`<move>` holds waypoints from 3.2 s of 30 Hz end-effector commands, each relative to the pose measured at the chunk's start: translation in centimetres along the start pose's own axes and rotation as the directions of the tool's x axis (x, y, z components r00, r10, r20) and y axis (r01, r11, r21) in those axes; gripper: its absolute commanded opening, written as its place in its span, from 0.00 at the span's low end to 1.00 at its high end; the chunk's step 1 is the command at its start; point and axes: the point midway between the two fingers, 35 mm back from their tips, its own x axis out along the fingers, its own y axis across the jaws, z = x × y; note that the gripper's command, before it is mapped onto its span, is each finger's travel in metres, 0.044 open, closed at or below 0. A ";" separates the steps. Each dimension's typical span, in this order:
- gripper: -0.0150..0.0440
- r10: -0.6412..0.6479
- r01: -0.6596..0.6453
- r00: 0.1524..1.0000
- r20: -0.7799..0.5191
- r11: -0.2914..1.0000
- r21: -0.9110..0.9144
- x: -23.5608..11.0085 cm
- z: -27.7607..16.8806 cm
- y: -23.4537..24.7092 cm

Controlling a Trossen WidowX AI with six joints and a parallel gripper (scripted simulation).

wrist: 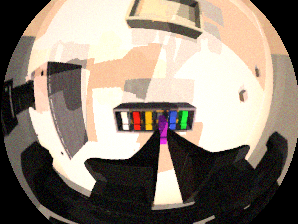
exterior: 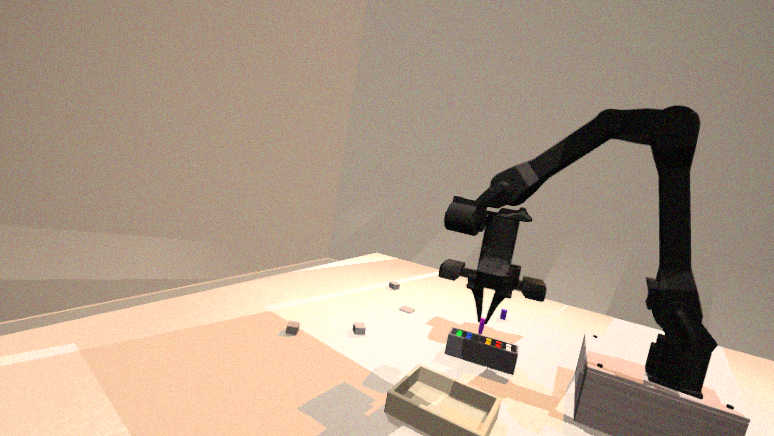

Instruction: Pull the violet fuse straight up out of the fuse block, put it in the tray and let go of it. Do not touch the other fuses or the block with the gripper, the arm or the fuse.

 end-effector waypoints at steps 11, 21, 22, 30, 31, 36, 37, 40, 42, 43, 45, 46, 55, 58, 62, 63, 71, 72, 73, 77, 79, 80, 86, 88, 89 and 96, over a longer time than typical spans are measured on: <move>0.25 -0.004 0.004 1.000 0.004 1.000 0.004 -1.9 0.1 -0.1; 0.25 -0.005 0.005 1.000 0.006 1.000 0.004 -2.5 1.2 -0.6; 0.25 -0.005 0.005 1.000 0.007 1.000 0.004 -2.5 1.7 -0.8; 0.25 -0.006 0.006 1.000 0.012 1.000 0.004 -2.6 5.8 -2.2; 0.25 -0.006 0.006 1.000 0.012 1.000 0.004 -2.6 6.4 -2.3; 0.25 -0.007 0.007 1.000 0.015 1.000 0.004 -2.6 9.1 -2.8; 0.25 -0.007 0.007 1.000 0.016 1.000 0.004 -2.6 9.6 -2.9; 0.25 -0.007 0.007 1.000 0.017 1.000 0.004 -2.7 11.3 -3.0; 0.25 -0.007 0.007 1.000 0.018 1.000 0.004 -2.7 12.4 -3.1; 0.25 -0.007 0.007 1.000 0.019 1.000 0.004 -2.7 13.0 -3.1; 0.25 -0.007 0.006 1.000 0.020 1.000 0.004 -2.7 14.1 -3.1; 0.25 -0.007 0.006 1.000 0.020 1.000 0.004 -2.7 14.7 -3.0; 0.25 -0.006 0.006 1.000 0.024 1.000 0.004 -2.8 19.8 -2.4; 0.25 -0.005 0.005 1.000 0.024 1.000 0.004 -2.8 21.2 -2.1; 0.25 -0.005 0.005 1.000 0.024 1.000 0.004 -2.7 21.3 -2.1; 0.25 -0.005 0.005 1.000 0.024 1.000 0.004 -2.6 21.3 -2.1; 0.25 -0.005 0.005 1.000 0.024 1.000 0.004 -1.3 21.3 -2.1; 0.25 -0.005 0.005 1.000 0.024 1.000 0.004 -1.1 21.3 -2.1; 0.25 -0.005 0.005 1.000 0.024 1.000 0.004 -1.0 21.3 -2.1; 0.25 -0.005 0.005 1.000 0.024 1.000 0.004 -0.3 21.3 -2.1; 0.25 -0.005 0.005 1.000 0.024 1.000 0.004 0.0 21.3 -2.1; 0.25 -0.005 0.005 1.000 0.024 1.000 0.004 0.2 21.3 -2.1; 0.25 -0.005 0.005 1.000 0.024 1.000 0.004 1.1 21.3 -2.1; 0.25 -0.005 0.005 1.000 0.024 1.000 0.004 1.2 21.3 -2.1; 0.30 -0.008 0.008 1.000 0.022 1.000 0.002 0.9 21.3 -2.2; 0.61 -0.008 0.008 1.000 0.022 1.000 0.002 0.9 21.3 -2.2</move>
